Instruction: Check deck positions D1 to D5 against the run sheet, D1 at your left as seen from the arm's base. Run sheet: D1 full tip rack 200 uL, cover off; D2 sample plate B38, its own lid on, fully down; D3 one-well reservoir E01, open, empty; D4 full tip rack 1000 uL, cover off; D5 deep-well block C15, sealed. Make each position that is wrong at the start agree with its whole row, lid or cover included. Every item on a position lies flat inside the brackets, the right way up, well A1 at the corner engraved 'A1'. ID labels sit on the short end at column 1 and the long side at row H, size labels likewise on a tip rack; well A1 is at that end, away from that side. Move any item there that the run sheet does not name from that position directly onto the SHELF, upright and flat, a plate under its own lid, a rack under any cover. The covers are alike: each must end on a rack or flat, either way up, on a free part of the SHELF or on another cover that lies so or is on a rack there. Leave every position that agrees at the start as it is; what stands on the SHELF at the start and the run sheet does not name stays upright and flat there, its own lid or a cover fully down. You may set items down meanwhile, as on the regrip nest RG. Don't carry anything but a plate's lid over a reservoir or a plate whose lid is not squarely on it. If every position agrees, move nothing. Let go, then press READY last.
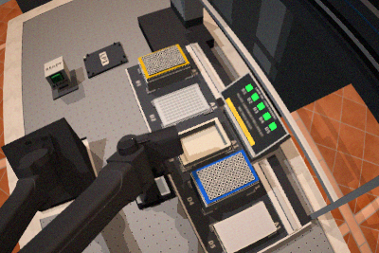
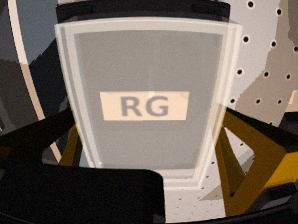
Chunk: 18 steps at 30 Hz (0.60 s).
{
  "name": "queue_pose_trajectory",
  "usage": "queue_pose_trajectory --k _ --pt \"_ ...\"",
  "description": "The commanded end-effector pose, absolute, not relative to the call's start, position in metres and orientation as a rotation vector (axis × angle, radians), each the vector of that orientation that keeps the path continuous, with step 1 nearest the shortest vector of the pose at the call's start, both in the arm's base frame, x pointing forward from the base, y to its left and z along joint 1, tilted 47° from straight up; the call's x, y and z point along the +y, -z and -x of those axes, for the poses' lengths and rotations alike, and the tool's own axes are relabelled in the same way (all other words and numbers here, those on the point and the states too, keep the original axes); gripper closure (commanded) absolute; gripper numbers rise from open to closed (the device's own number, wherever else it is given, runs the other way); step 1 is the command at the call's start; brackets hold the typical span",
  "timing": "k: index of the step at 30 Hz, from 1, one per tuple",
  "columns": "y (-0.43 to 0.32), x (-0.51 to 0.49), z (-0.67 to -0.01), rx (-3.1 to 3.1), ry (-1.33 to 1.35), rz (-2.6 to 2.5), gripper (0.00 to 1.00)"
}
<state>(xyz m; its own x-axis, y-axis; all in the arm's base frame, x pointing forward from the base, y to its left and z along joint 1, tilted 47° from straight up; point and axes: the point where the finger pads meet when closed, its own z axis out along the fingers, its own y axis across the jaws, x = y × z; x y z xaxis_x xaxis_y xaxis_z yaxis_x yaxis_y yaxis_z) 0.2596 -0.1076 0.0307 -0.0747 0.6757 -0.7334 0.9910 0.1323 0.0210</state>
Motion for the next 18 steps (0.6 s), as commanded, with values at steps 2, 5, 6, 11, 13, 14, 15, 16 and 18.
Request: queue_pose_trajectory --k 2,5,6,11,13,14,15,16,18 --pt "-0.033 -0.107 -0.272 1.809 0.654 -1.597 1.00" --pt "-0.033 -0.107 -0.272 1.809 0.654 -1.597 1.00" --pt "-0.033 -0.107 -0.272 1.809 0.654 -1.597 1.00" --pt "-0.033 -0.107 -0.272 1.809 0.654 -1.597 1.00" --pt "-0.033 -0.107 -0.272 1.809 0.654 -1.597 1.00" --pt "-0.033 -0.107 -0.272 1.809 0.654 -1.597 1.00" --pt "-0.038 -0.100 -0.279 1.794 0.622 -1.595 1.00" --pt "-0.042 -0.099 -0.277 1.798 0.630 -1.595 1.00" --pt "-0.047 -0.096 -0.277 1.792 0.621 -1.597 1.00"
